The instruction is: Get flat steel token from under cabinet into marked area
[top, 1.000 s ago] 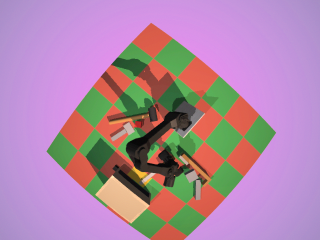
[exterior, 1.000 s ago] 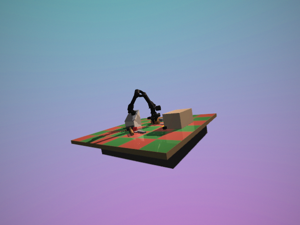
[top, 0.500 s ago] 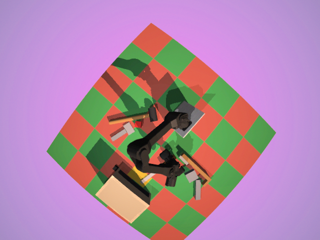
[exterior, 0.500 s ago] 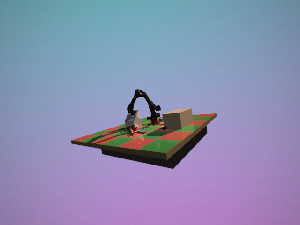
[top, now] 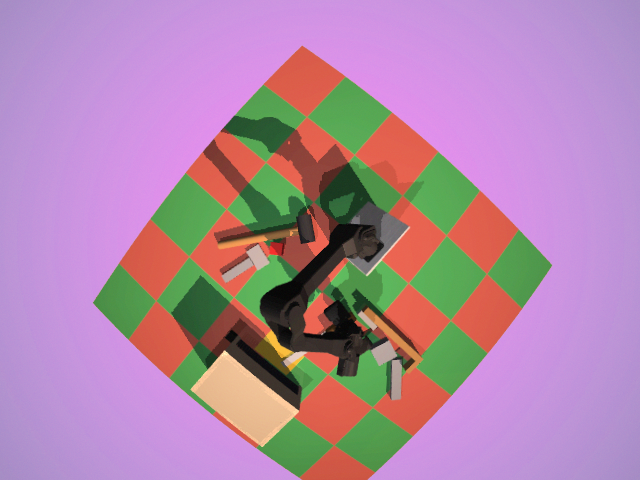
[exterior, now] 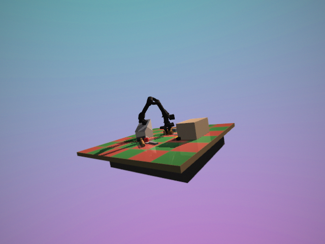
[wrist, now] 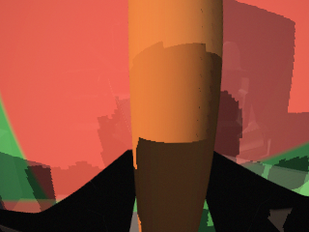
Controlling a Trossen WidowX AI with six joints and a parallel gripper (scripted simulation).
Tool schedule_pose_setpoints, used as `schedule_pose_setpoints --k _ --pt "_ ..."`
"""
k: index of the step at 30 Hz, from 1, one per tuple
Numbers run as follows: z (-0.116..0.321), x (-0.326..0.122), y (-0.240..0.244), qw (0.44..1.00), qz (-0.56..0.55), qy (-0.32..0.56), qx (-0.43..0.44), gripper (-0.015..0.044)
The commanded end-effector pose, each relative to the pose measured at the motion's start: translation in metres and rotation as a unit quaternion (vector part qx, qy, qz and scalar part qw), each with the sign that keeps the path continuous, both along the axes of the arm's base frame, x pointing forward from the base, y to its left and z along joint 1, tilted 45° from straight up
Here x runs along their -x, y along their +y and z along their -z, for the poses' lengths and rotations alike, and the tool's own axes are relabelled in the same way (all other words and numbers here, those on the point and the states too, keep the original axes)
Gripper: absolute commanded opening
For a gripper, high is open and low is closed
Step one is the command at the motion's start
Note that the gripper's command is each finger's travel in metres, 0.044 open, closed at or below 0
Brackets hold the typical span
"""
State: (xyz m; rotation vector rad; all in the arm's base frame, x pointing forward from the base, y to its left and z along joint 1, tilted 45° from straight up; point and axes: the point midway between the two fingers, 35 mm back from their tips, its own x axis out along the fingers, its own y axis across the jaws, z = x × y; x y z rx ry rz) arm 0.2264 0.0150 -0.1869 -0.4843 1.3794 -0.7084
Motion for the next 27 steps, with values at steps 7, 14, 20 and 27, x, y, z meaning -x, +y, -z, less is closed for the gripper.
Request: schedule_pose_setpoints --k 7,14,20,27 --pt "0.008 -0.002 0.014 1.000 0.007 -0.011 -0.005 0.0000" --pt "0.013 -0.002 0.019 1.000 0.010 -0.013 -0.006 0.0000" --pt "0.017 -0.003 0.024 1.000 0.011 -0.014 -0.006 0.0000" --pt "0.019 -0.002 0.026 1.000 0.011 -0.015 -0.006 0.0000"
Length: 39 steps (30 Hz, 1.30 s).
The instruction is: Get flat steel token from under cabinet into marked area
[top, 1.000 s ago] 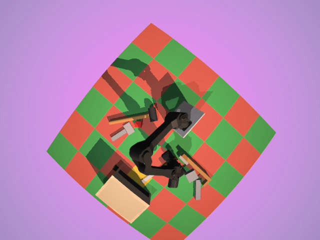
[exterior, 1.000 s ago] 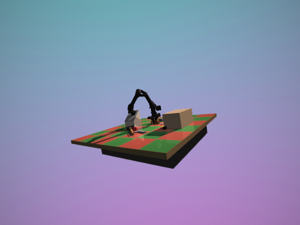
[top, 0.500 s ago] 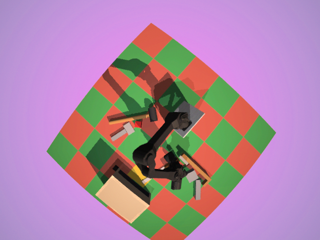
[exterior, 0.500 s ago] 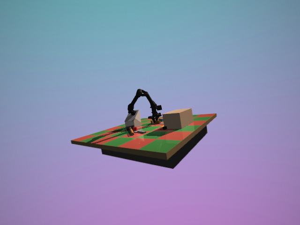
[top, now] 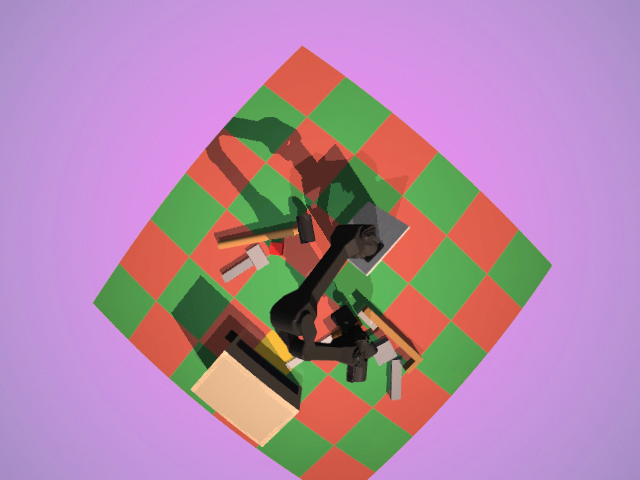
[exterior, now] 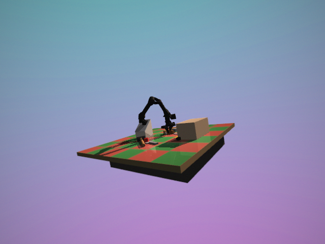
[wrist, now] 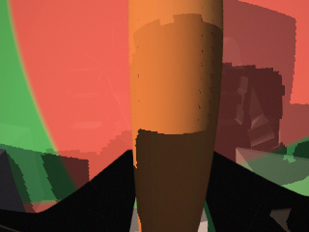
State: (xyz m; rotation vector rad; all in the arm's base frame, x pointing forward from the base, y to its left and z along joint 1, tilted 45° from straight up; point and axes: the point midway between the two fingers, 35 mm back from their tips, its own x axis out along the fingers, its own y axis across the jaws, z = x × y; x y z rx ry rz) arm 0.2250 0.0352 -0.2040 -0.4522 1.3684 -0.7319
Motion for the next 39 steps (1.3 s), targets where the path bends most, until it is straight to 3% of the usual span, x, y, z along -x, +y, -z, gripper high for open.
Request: schedule_pose_setpoints --k 1,9,16,22,25,39 --pt "0.0020 -0.0037 0.0059 1.000 -0.003 -0.004 -0.004 0.0000" --pt "0.0044 -0.0048 0.0086 1.000 -0.003 -0.004 -0.004 0.0000" --pt "0.0036 -0.0012 0.0044 1.000 0.001 -0.001 -0.001 0.0184" --pt "0.0036 -0.0012 0.0044 1.000 0.001 -0.001 -0.001 0.0200" --pt "0.0037 -0.0011 0.0044 1.000 -0.002 -0.004 -0.003 0.0270" --pt "0.0056 -0.0004 0.0030 1.000 -0.001 -0.005 -0.003 0.0270"
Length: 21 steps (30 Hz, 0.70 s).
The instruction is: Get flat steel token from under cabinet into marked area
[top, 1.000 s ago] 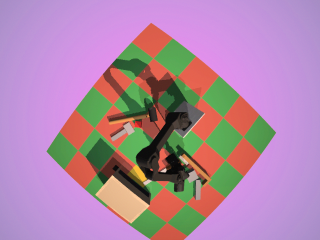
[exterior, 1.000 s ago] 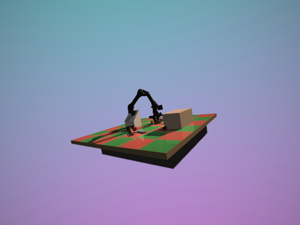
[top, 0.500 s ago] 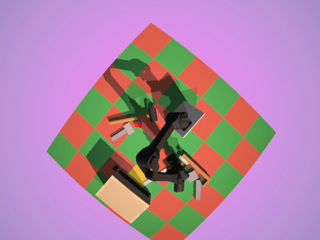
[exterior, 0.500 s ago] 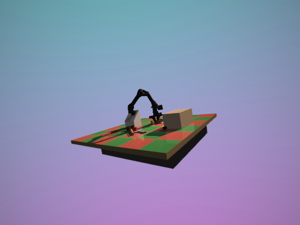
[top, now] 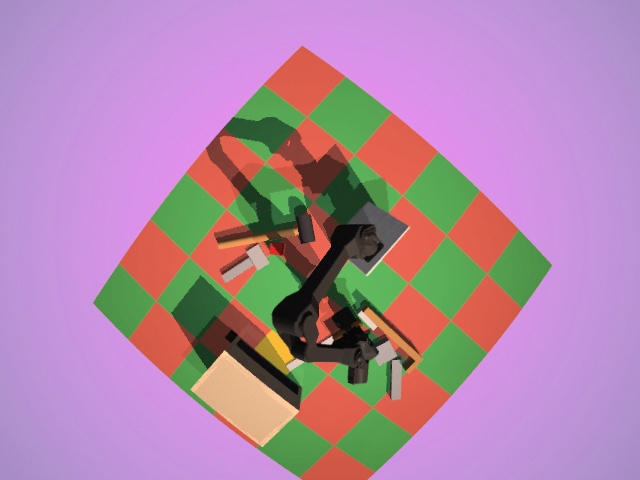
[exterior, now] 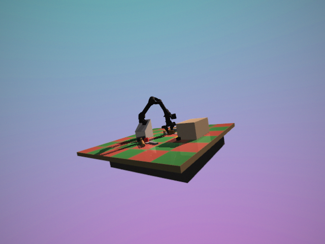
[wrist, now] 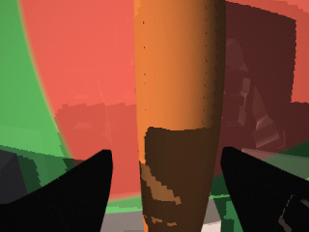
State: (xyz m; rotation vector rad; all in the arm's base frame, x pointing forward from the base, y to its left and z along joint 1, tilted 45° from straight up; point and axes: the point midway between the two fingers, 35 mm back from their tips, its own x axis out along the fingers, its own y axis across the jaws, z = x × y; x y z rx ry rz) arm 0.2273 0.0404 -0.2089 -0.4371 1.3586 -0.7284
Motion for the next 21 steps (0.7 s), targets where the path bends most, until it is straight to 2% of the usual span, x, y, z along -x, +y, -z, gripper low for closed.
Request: schedule_pose_setpoints --k 1,2,6,15,19,21 --pt "0.0012 0.0025 -0.0029 1.000 -0.003 0.003 0.002 0.0270" --pt "0.0015 0.0029 -0.0035 1.000 -0.003 0.003 0.002 0.0270" --pt "0.0007 0.0002 -0.0005 1.000 0.000 0.000 -0.001 0.0165" --pt "0.0007 0.0002 -0.0005 1.000 0.000 0.000 -0.001 0.0104" --pt "0.0007 0.0002 -0.0005 1.000 0.000 0.000 -0.001 0.0000" --pt "0.0007 0.0001 -0.0005 1.000 0.000 0.000 -0.001 0.0000"
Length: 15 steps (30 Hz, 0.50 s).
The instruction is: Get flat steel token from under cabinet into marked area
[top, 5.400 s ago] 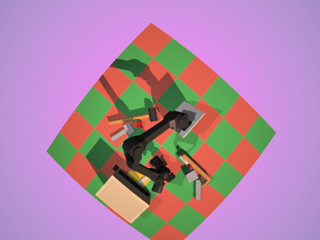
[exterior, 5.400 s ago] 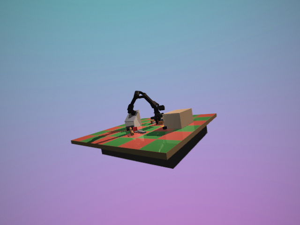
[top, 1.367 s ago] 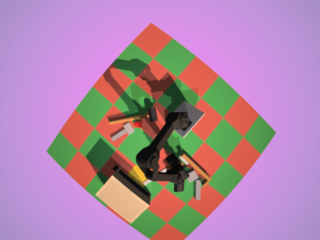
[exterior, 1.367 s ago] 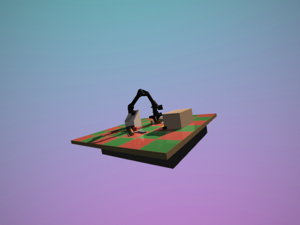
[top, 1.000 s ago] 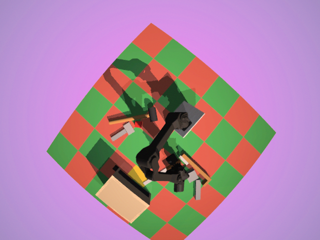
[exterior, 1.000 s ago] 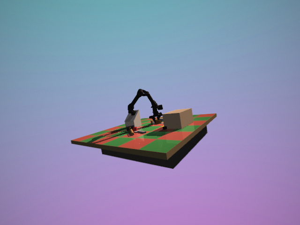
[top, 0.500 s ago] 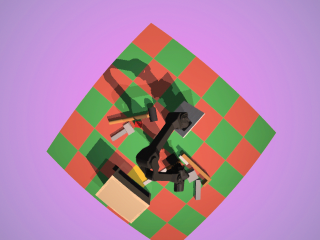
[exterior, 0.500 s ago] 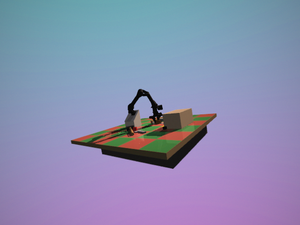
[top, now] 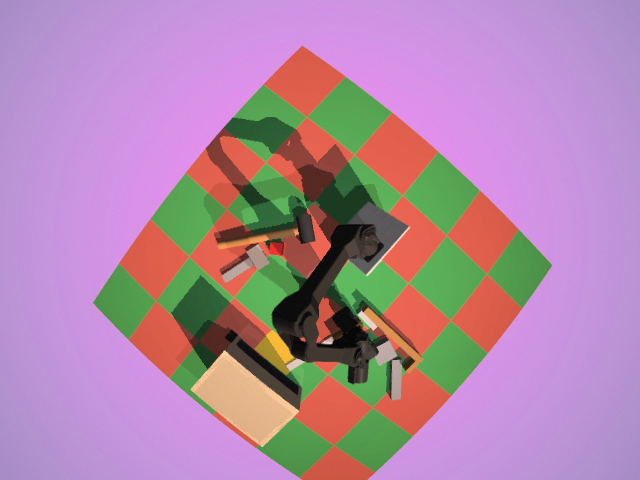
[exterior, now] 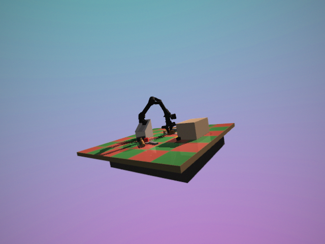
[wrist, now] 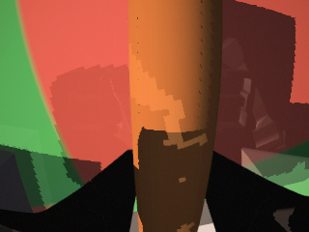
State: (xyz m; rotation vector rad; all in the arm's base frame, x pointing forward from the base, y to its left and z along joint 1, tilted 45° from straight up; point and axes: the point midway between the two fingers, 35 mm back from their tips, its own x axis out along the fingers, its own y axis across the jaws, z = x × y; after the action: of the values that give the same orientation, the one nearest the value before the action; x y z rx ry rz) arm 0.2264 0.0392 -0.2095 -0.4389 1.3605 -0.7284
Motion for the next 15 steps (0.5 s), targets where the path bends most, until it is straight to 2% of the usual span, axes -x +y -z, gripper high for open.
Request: schedule_pose_setpoints --k 1,15 --pt "0.000 -0.001 0.001 1.000 0.000 -0.001 -0.001 0.0000" --pt "-0.005 -0.026 -0.003 1.000 -0.003 0.001 0.001 0.0000"
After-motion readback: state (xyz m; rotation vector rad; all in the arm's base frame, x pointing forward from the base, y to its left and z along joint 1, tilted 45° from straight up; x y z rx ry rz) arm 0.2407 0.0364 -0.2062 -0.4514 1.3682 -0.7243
